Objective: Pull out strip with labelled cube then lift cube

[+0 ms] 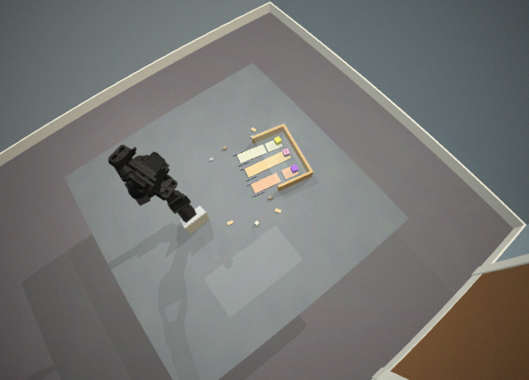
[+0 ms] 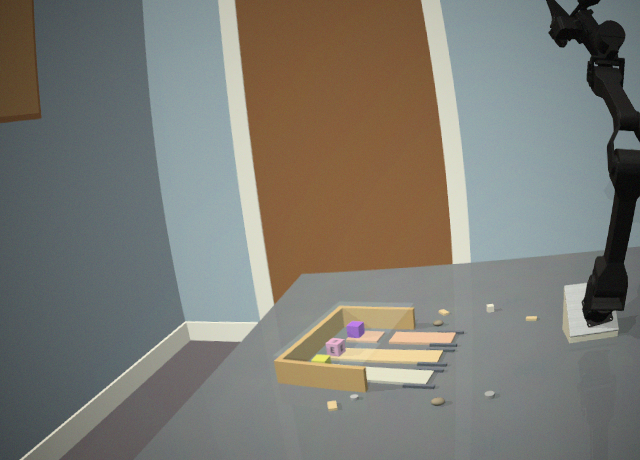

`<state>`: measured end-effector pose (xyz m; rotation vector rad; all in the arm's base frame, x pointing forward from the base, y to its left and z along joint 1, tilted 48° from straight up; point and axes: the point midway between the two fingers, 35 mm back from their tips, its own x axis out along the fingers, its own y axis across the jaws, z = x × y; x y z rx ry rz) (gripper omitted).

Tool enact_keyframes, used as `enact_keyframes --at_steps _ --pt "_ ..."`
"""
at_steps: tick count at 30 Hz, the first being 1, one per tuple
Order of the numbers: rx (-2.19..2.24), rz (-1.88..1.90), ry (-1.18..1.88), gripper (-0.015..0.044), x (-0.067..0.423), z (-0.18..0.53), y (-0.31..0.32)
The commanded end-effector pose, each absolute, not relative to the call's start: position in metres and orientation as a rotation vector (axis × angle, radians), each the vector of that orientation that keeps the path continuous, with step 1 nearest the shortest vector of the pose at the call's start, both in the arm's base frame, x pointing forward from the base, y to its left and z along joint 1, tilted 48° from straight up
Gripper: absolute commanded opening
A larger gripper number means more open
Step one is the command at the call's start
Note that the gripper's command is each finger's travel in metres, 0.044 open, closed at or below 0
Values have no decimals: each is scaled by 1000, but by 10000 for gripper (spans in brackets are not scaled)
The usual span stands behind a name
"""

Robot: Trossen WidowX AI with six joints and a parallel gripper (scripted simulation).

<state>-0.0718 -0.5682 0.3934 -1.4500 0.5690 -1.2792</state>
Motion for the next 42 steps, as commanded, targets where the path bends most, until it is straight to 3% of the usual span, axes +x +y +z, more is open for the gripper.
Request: enact_keyframes --at_steps 1,5,12,25,38,42 --pt "-1252 -1126 457 400 -10 367 -564" --pt "-1150 -1043 416 400 22 352 -558" --pt "-786 -775 305 400 120 298 -519" --pt "-5 -287 259 400 259 195 -373" --pt "792 124 486 400 301 118 -173" --pt "832 141 505 400 300 115 -163"
